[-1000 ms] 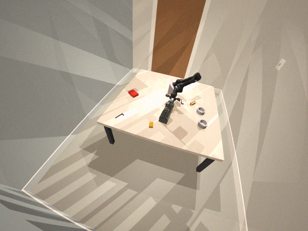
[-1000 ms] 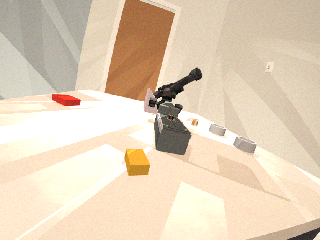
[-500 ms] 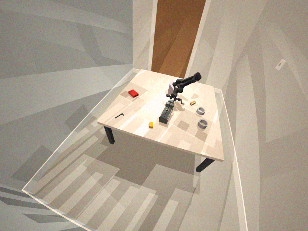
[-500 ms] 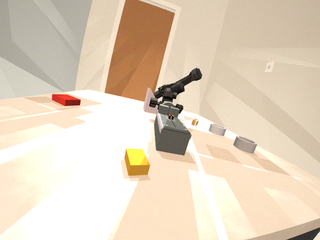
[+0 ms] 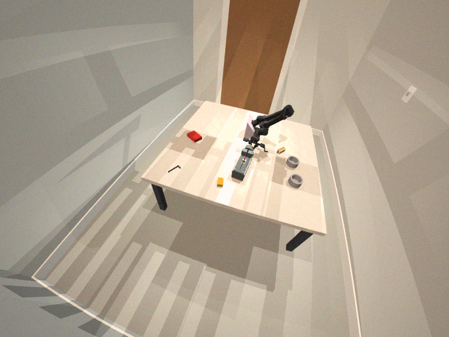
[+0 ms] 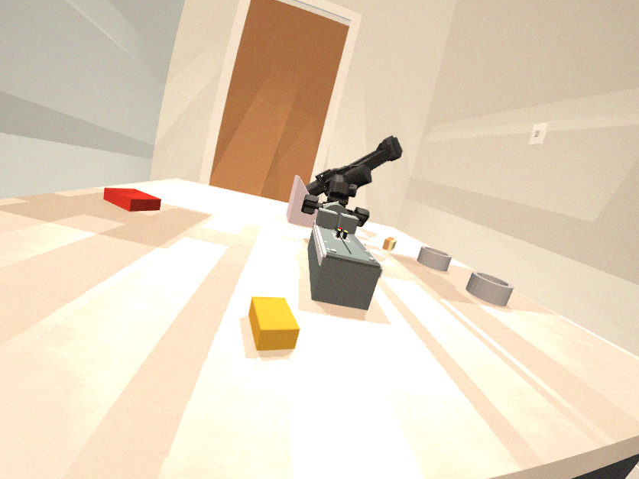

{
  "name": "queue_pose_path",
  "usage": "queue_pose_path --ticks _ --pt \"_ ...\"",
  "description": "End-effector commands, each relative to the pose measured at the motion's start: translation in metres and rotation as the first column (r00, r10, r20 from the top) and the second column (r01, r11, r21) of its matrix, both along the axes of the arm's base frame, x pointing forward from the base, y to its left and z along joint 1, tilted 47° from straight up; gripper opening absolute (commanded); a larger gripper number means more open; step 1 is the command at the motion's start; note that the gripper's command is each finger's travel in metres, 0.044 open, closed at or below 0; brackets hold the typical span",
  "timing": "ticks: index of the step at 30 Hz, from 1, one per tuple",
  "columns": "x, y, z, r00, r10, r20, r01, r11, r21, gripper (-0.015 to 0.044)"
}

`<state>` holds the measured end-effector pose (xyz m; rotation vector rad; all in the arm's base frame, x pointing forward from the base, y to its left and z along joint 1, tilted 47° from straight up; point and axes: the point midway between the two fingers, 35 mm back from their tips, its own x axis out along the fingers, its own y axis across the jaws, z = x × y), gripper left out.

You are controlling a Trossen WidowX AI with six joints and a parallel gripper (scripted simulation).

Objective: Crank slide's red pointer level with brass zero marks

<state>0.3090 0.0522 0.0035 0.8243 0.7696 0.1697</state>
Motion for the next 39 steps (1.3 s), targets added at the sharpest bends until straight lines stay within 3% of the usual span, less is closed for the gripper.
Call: queue_pose_path --ticks 1,39 --pt "0.001 0.003 0.008 1.000 0.010 0.018 -0.010 1.000 0.008 0.0000" --pt "-0.001 -0.034 0.040 1.000 0.010 0.018 -0.010 1.000 0.006 0.0000"
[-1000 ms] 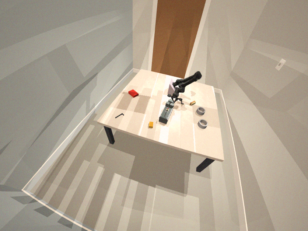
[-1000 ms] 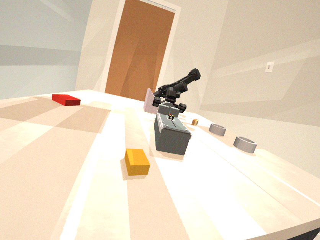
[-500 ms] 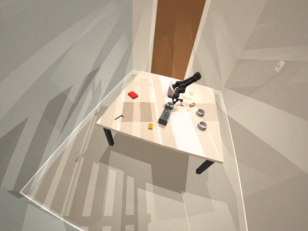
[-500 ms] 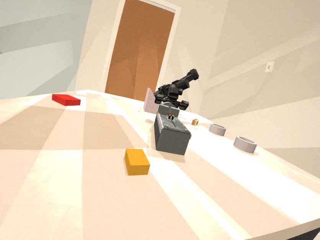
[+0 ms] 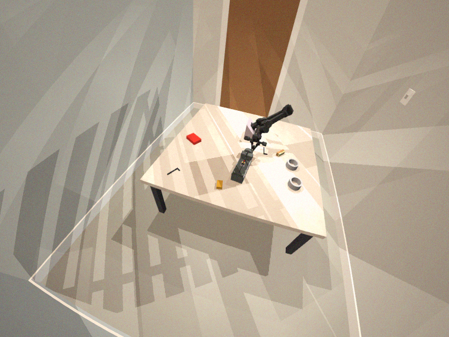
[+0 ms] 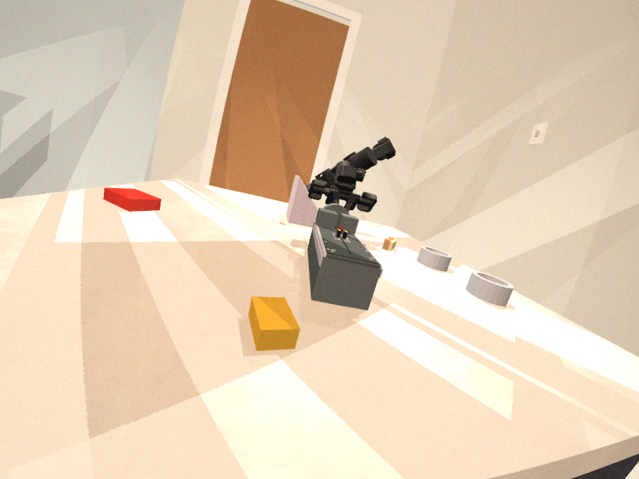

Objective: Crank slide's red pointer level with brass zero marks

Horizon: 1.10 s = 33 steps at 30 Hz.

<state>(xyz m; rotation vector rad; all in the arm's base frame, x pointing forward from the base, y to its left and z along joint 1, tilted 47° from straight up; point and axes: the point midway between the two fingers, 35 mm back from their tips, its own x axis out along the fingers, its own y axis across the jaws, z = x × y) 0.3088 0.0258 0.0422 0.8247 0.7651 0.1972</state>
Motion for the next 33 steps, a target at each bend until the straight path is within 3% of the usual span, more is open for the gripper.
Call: queue_pose_path --ticks 1,33 --pt "-0.001 -0.009 0.001 1.000 -0.010 0.004 0.010 1.000 -0.004 0.0000" --pt "-0.005 -0.031 -0.017 1.000 -0.010 0.004 0.010 1.000 -0.005 0.0000"
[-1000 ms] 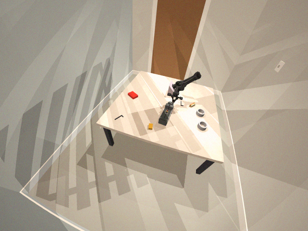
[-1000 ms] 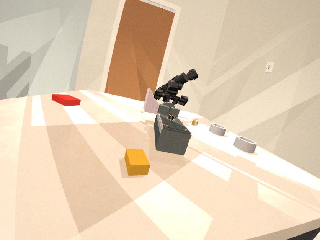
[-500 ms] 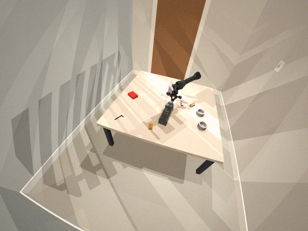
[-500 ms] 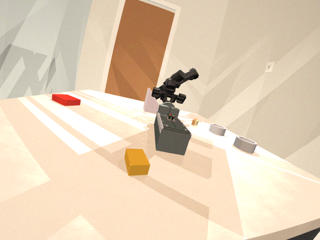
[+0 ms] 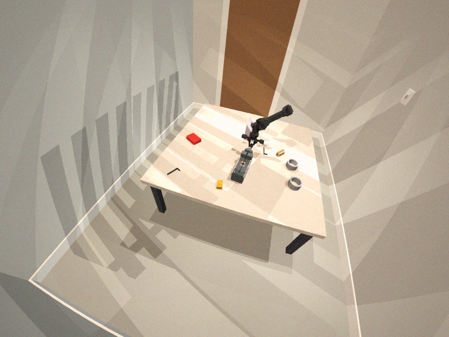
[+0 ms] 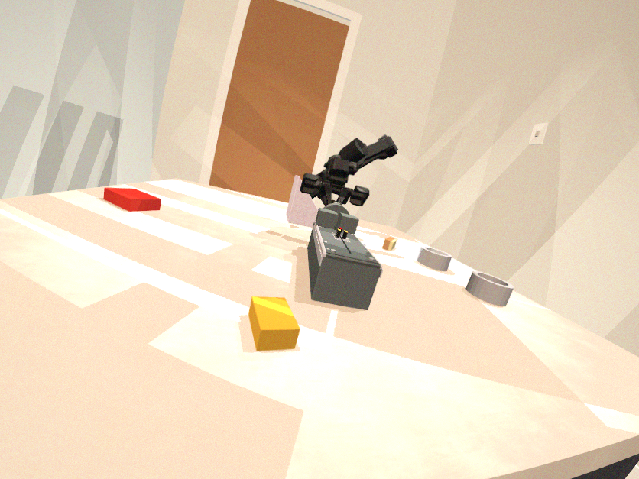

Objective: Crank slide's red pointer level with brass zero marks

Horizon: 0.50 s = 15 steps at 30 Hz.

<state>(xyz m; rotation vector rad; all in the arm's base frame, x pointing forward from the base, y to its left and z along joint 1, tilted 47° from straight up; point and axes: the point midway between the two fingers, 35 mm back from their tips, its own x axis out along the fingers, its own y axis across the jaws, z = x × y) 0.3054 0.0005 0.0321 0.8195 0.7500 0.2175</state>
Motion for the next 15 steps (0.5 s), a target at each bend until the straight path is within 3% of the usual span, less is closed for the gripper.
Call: queue_pose_path --ticks 1,15 --pt "-0.0013 -0.0060 -0.0068 1.000 -0.022 -0.017 0.022 1.000 -0.008 0.0000" --pt "-0.0018 -0.0083 -0.0142 1.000 -0.022 -0.017 0.022 1.000 -0.008 0.0000"
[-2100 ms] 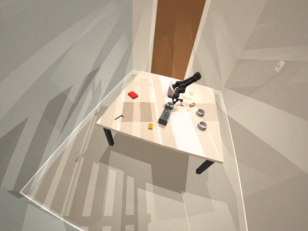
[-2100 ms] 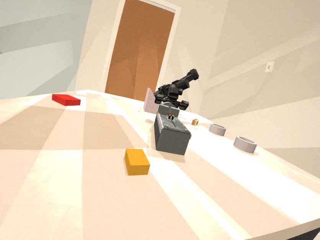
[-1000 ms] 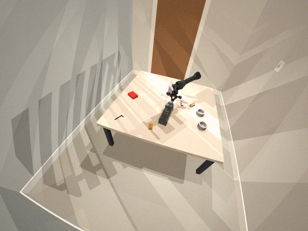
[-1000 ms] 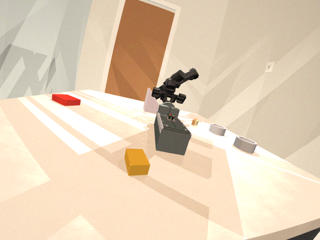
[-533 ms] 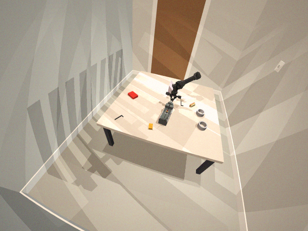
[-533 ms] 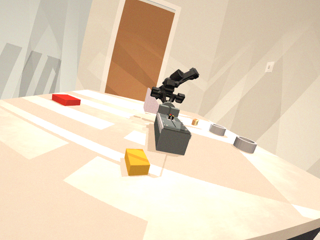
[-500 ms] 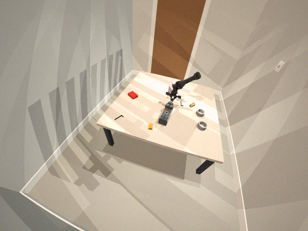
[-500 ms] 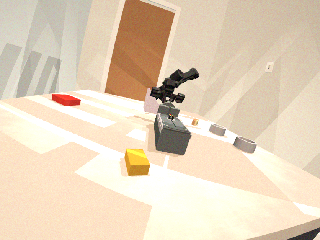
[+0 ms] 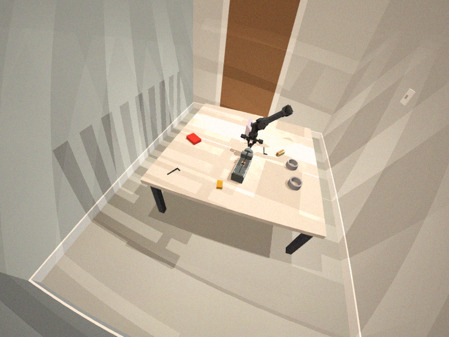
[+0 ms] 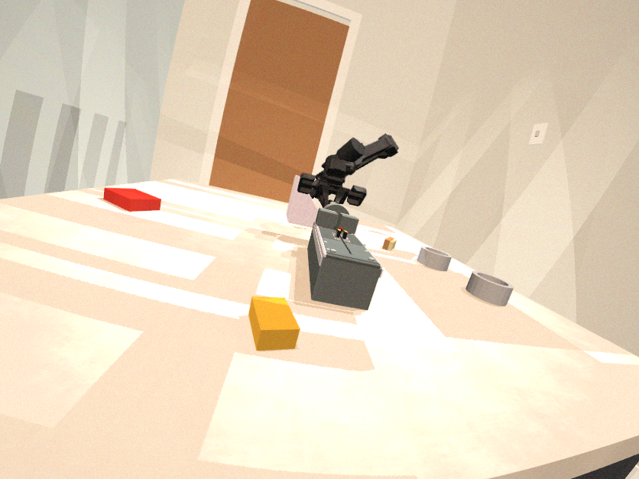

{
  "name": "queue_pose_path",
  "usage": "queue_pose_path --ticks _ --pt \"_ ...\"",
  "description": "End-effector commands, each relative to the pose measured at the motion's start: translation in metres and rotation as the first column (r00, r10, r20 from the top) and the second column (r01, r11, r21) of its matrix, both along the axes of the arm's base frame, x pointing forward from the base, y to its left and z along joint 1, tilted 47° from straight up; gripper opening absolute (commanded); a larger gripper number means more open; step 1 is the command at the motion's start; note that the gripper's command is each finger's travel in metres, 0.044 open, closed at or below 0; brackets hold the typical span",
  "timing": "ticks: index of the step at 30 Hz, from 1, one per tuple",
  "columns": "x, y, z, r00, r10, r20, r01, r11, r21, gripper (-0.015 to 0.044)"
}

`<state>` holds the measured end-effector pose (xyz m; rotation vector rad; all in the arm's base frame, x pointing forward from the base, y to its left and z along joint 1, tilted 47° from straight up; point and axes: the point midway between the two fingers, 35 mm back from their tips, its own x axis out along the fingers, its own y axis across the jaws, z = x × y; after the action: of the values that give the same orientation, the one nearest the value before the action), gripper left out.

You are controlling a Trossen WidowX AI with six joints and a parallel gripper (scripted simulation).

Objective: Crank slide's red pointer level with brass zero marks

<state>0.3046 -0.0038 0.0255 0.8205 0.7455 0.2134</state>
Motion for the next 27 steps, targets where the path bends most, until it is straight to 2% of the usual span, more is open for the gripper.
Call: queue_pose_path --ticks 1,27 --pt "-0.001 -0.004 -0.008 1.000 -0.017 -0.019 0.017 1.000 -0.008 0.0000" --pt "-0.002 0.004 -0.035 1.000 -0.017 -0.019 0.017 1.000 -0.007 0.0000"
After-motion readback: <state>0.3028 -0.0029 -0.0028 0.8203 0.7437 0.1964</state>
